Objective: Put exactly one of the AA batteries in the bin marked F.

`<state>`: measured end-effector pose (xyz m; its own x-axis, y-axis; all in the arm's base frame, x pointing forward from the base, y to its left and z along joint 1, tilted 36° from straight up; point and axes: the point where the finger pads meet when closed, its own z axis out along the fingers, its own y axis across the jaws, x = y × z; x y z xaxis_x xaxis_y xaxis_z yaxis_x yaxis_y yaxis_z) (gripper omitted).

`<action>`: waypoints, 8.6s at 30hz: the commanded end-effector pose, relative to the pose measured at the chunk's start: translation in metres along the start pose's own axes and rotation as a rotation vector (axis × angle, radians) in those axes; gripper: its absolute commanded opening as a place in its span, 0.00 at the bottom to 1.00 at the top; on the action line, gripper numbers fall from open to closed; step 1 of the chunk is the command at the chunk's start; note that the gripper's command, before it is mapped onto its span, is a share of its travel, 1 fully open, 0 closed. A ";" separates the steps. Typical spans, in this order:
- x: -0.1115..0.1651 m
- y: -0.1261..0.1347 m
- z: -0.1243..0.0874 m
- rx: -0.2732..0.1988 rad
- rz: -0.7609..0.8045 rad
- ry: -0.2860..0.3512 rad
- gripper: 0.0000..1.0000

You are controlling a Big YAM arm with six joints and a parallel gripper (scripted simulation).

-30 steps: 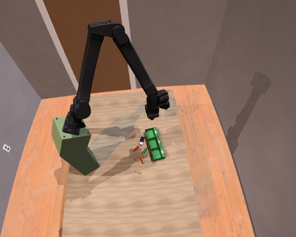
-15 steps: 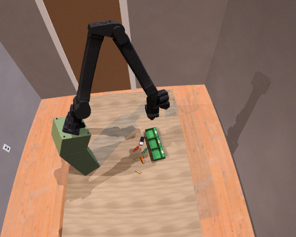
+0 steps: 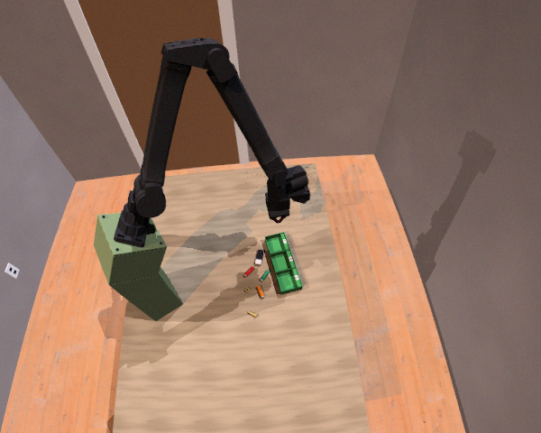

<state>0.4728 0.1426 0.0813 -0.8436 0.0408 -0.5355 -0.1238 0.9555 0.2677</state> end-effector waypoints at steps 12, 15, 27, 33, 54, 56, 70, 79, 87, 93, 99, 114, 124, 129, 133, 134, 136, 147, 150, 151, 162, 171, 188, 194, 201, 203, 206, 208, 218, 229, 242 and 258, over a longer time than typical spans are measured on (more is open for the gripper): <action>0.046 -0.086 0.057 0.023 0.483 0.018 0.27; 0.061 -0.108 0.069 0.024 0.569 0.029 0.27; 0.096 -0.178 0.115 0.011 0.890 0.019 0.27; 0.104 -0.200 0.127 0.025 1.088 0.036 0.27; 0.116 -0.183 0.129 0.033 1.400 0.013 0.27; 0.117 -0.183 0.129 0.033 1.400 0.014 0.27; 0.109 -0.187 0.124 0.025 1.394 -0.003 0.27; 0.109 -0.187 0.124 0.025 1.394 -0.003 0.27; 0.109 -0.187 0.124 0.025 1.394 -0.003 0.27; 0.109 -0.183 0.151 0.021 1.391 0.000 0.27; 0.110 -0.183 0.167 0.021 1.392 0.000 0.27; 0.107 -0.185 0.199 0.020 1.394 -0.004 0.27; 0.111 -0.188 0.198 0.027 1.395 0.000 0.27; 0.111 -0.188 0.198 0.027 1.395 0.000 0.27; 0.111 -0.188 0.198 0.027 1.395 -0.001 0.27; 0.111 -0.188 0.198 0.027 1.395 -0.001 0.08; 0.111 -0.188 0.198 0.027 1.395 -0.001 0.08; 0.111 -0.188 0.198 0.027 1.395 -0.001 0.08; 0.111 -0.188 0.198 0.027 1.395 -0.001 0.08; 0.111 -0.188 0.198 0.027 1.395 -0.001 0.08; 0.112 -0.188 0.197 0.027 1.395 -0.001 0.08; 0.112 -0.192 0.170 0.032 1.398 -0.002 0.08; 0.110 -0.187 0.137 0.026 1.394 -0.002 0.08; 0.120 -0.189 0.141 0.040 1.395 0.018 0.08; 0.110 -0.187 0.137 0.026 1.394 -0.002 0.08; 0.110 -0.183 0.153 0.020 1.391 0.000 0.08; 0.110 -0.183 0.153 0.021 1.391 0.001 0.08; 0.102 -0.174 0.144 0.020 1.391 -0.002 0.08; 0.077 -0.132 0.147 0.015 1.390 -0.006 0.08; 0.050 -0.073 0.149 0.018 1.392 -0.002 0.08; 0.026 -0.015 0.154 0.029 1.500 0.005 0.08; 0.011 0.007 0.152 0.019 1.500 0.005 0.08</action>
<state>0.5403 0.1841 -0.0521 -0.1740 0.9613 0.2138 0.8423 0.0328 0.5380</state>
